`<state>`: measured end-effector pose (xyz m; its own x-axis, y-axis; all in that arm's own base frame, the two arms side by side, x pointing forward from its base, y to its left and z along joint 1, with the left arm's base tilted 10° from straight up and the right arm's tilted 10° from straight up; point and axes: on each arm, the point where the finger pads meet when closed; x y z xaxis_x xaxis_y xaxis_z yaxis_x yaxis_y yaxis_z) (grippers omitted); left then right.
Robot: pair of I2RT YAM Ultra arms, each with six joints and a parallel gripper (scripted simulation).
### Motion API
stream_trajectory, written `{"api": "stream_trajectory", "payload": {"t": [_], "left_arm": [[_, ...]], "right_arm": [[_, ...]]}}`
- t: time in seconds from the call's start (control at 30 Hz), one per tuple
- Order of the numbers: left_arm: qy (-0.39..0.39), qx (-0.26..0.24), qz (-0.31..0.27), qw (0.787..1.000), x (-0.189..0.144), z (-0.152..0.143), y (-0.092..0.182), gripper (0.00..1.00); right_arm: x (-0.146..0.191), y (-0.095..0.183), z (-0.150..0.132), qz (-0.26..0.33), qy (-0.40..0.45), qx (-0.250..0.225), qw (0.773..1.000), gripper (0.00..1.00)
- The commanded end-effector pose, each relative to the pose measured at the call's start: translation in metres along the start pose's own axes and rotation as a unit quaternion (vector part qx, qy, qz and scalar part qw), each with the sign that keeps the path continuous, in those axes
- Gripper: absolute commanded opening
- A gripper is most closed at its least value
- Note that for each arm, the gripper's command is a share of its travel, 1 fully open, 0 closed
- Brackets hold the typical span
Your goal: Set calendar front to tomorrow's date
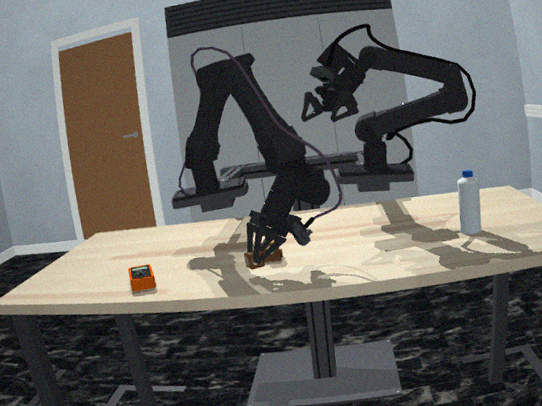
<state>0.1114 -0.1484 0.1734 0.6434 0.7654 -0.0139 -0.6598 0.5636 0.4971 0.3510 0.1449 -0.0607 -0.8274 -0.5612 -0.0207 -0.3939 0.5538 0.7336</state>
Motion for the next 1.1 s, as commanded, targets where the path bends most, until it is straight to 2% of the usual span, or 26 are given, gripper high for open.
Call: {"api": "stream_trajectory", "payload": {"t": [0.0, 0.23, 0.47, 0.67, 0.7, 0.77, 0.8, 0.93, 1.0, 1.07], "left_arm": [[0.010, -0.011, 0.001, 1.000, 0.001, 0.005, 0.002, 1.00], [0.010, -0.011, 0.001, 1.000, 0.001, 0.005, 0.002, 1.00], [0.010, -0.012, 0.001, 1.000, 0.001, 0.005, 0.002, 1.00], [0.010, -0.012, 0.001, 1.000, 0.001, 0.005, 0.002, 1.00], [0.010, -0.012, 0.001, 1.000, 0.001, 0.005, 0.002, 1.00], [0.010, -0.012, 0.001, 1.000, 0.001, 0.005, 0.002, 1.00], [0.010, -0.012, 0.001, 1.000, 0.001, 0.005, 0.002, 1.00], [0.010, -0.012, 0.001, 1.000, 0.001, 0.005, 0.002, 1.00], [0.010, -0.012, 0.001, 1.000, 0.001, 0.005, 0.002, 1.00], [0.010, -0.012, 0.001, 1.000, 0.001, 0.005, 0.002, 1.00]], "right_arm": [[-0.005, 0.003, 0.002, -0.002, 0.017, 0.009, 1.000, 0.27], [-0.010, -0.011, 0.002, 0.001, 0.013, 0.013, 1.000, 0.27], [-0.013, -0.010, 0.005, -0.004, 0.012, 0.012, 1.000, 0.27], [-0.002, -0.032, 0.016, 0.008, 0.019, 0.014, 1.000, 0.27], [-0.007, -0.024, 0.012, 0.002, 0.014, 0.013, 1.000, 0.27], [-0.015, -0.004, 0.004, -0.010, 0.004, 0.009, 1.000, 0.49], [-0.018, 0.006, 0.002, -0.015, 0.000, 0.006, 1.000, 0.56], [-0.017, 0.036, 0.004, -0.015, -0.001, 0.001, 1.000, 0.56], [-0.017, 0.036, 0.004, -0.015, -0.001, 0.001, 1.000, 0.56], [-0.018, 0.050, 0.003, -0.017, -0.002, 0.002, 1.000, 0.56]]}}
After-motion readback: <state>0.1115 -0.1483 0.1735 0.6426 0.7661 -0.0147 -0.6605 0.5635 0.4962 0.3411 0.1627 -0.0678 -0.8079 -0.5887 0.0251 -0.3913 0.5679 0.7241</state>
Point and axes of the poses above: on each arm, the point where the finger pads meet when closed, its own y axis back along the fingers, its own x axis across the jaws, z = x × y, and after that the axes turned 8 degrees about y, right-handed
